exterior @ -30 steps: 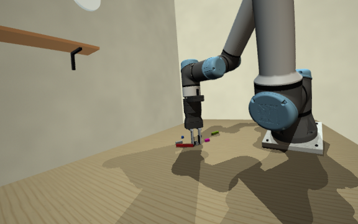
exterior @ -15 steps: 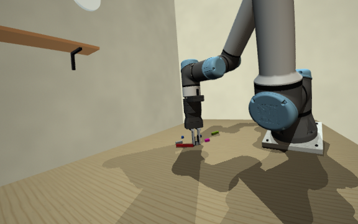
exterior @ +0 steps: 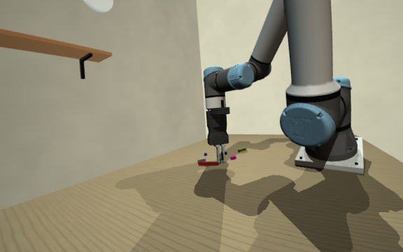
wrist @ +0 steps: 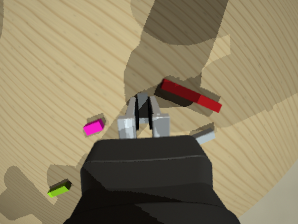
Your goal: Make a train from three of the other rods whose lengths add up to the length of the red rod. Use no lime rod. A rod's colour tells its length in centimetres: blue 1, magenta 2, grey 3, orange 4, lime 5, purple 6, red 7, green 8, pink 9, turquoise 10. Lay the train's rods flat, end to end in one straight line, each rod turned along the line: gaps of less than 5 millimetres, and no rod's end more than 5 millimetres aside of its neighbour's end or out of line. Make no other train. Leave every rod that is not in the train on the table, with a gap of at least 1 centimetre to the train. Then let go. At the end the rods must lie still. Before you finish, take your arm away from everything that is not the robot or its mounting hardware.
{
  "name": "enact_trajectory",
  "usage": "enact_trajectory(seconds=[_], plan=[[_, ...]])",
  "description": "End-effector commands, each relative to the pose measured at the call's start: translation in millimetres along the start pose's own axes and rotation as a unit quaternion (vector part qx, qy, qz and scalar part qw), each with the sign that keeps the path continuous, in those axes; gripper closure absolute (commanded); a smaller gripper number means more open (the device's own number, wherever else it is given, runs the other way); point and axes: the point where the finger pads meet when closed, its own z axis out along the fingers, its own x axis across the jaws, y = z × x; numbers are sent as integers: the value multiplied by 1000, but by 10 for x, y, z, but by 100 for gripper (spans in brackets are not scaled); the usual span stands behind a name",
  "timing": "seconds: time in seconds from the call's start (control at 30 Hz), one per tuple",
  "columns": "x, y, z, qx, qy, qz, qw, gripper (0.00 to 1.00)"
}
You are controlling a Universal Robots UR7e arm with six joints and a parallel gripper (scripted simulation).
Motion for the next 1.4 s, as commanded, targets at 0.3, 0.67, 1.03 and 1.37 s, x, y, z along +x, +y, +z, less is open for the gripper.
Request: enact_trajectory(seconds=[0.3, 0.67, 1.03, 1.37], plan=[[0, -7, 6, 1, 0, 0, 1000, 76], [11, 18, -68, -2, 1, 0, 1000, 76], [8, 17, -413, -2, 1, 0, 1000, 76], [6, 15, -896, -2, 1, 0, 1000, 76]])
